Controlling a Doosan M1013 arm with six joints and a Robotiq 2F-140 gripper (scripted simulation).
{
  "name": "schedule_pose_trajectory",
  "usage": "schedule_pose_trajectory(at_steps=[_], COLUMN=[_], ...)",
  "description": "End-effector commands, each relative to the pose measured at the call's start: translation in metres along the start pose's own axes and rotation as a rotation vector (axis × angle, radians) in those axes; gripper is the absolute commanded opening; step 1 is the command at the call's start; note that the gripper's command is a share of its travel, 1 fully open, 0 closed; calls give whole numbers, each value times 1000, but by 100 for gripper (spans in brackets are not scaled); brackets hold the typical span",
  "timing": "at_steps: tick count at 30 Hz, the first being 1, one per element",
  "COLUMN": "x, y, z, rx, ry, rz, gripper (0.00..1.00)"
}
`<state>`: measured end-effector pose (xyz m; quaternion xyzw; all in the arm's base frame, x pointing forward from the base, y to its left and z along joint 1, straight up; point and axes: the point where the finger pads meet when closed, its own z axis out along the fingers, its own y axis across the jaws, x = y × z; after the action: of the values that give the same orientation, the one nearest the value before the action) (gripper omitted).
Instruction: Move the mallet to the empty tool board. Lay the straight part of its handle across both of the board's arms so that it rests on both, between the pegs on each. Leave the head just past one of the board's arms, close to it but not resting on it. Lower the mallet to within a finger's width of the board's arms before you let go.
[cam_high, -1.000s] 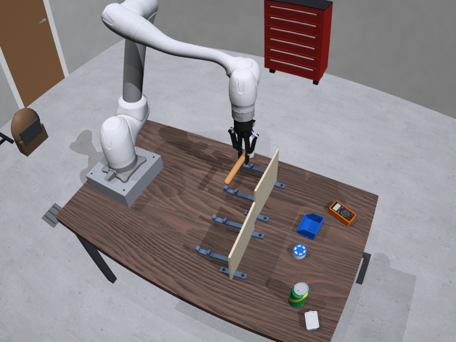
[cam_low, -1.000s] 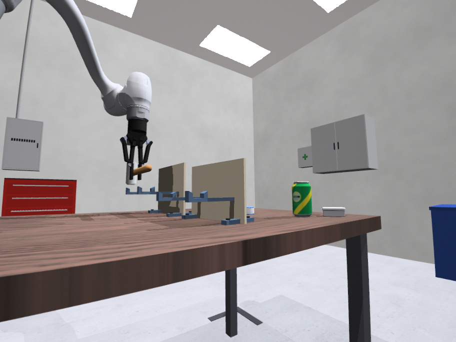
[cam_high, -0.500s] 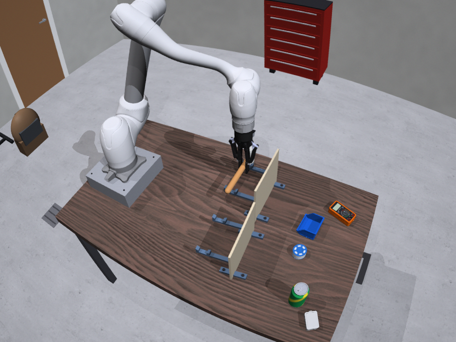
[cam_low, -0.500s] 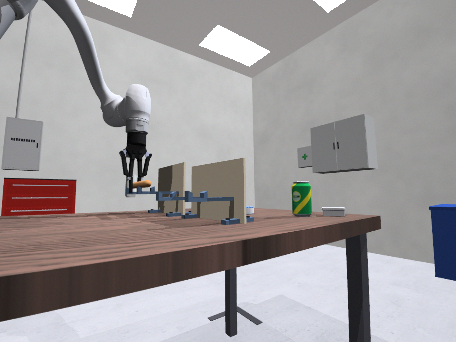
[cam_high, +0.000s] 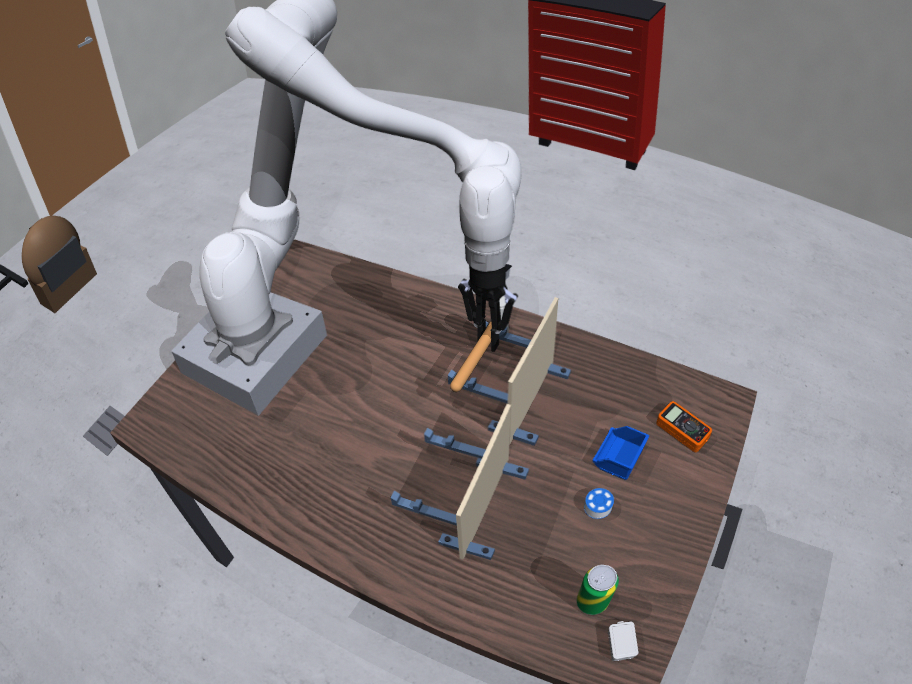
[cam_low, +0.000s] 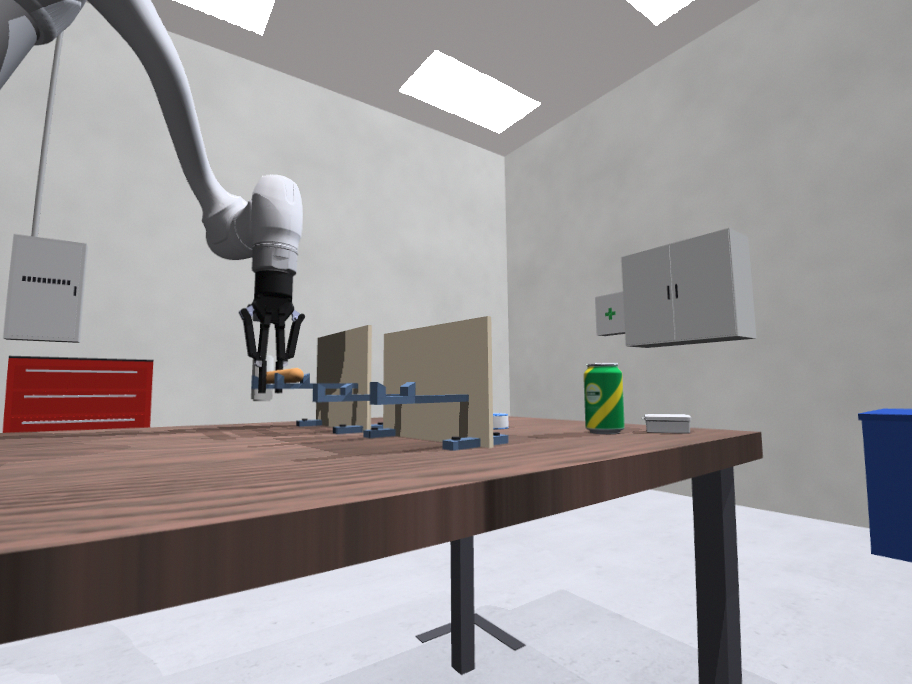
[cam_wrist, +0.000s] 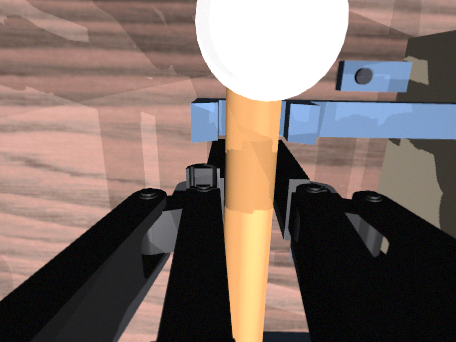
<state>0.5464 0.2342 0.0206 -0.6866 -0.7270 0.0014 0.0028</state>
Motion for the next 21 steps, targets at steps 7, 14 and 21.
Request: schedule_pose_trajectory(at_steps=[7, 14, 21], x=[0, 0, 0], y=[0, 0, 0], z=[-1, -1, -1], rx=[-1, -1, -1], ry=[1, 1, 1], rz=[0, 0, 0], gripper=[100, 100, 100])
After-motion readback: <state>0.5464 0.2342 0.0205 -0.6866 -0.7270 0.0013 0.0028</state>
